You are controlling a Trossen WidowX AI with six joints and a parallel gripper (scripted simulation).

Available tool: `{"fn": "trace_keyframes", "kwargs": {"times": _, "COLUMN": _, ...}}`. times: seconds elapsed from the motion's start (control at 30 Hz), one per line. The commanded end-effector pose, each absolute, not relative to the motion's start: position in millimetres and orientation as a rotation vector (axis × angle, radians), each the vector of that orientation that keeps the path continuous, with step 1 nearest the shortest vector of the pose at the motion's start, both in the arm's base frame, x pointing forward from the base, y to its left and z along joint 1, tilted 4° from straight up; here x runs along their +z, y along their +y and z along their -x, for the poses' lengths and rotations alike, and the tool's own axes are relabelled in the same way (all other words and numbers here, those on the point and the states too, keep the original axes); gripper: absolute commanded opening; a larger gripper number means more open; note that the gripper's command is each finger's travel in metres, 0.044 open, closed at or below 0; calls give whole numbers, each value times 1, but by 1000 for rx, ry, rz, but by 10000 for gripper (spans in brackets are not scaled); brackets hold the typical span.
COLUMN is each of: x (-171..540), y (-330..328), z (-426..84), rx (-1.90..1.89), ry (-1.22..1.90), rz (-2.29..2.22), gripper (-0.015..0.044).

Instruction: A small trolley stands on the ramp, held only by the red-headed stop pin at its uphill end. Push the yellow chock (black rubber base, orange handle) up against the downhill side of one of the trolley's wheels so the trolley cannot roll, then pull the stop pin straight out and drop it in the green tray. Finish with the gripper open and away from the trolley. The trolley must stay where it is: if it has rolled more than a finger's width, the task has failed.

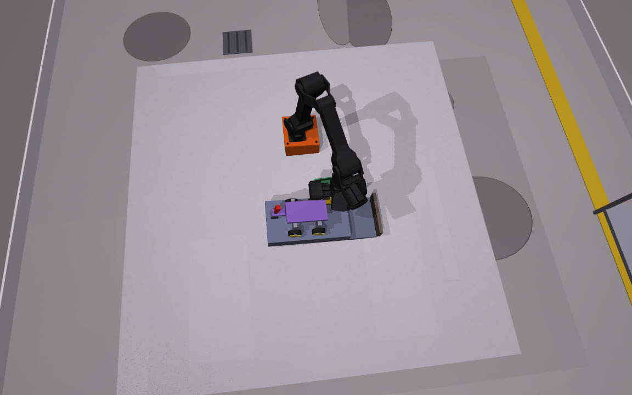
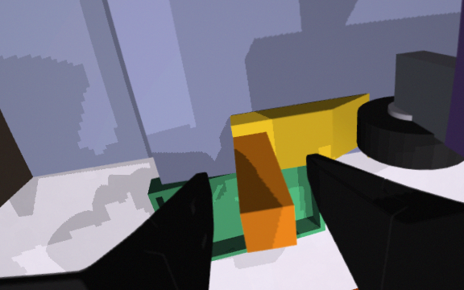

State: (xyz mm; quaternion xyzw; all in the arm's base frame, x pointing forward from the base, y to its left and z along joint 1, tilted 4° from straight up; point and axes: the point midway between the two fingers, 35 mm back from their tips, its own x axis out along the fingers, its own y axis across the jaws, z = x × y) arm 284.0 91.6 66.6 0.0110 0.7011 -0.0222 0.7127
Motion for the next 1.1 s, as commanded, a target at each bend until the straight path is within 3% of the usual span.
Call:
{"fn": "trace_keyframes", "kwargs": {"times": 0.0, "x": 80, "y": 92, "z": -284, "rx": -54, "ry": 1545, "rz": -23, "gripper": 190}}
{"fn": "trace_keyframes", "kwargs": {"times": 0.47, "x": 124, "y": 93, "z": -283, "rx": -54, "ry": 1543, "rz": -22, "gripper": 190}}
{"fn": "trace_keyframes", "kwargs": {"times": 0.6, "x": 115, "y": 94, "z": -283, "rx": -50, "ry": 1550, "rz": -19, "gripper": 295}}
{"fn": "trace_keyframes", "kwargs": {"times": 0.73, "x": 130, "y": 96, "z": -303, "rx": 3, "ry": 1442, "rz": 3, "gripper": 190}}
{"fn": "trace_keyframes", "kwargs": {"times": 1.07, "x": 138, "y": 54, "z": -320, "rx": 181, "ry": 1416, "rz": 289, "gripper": 190}}
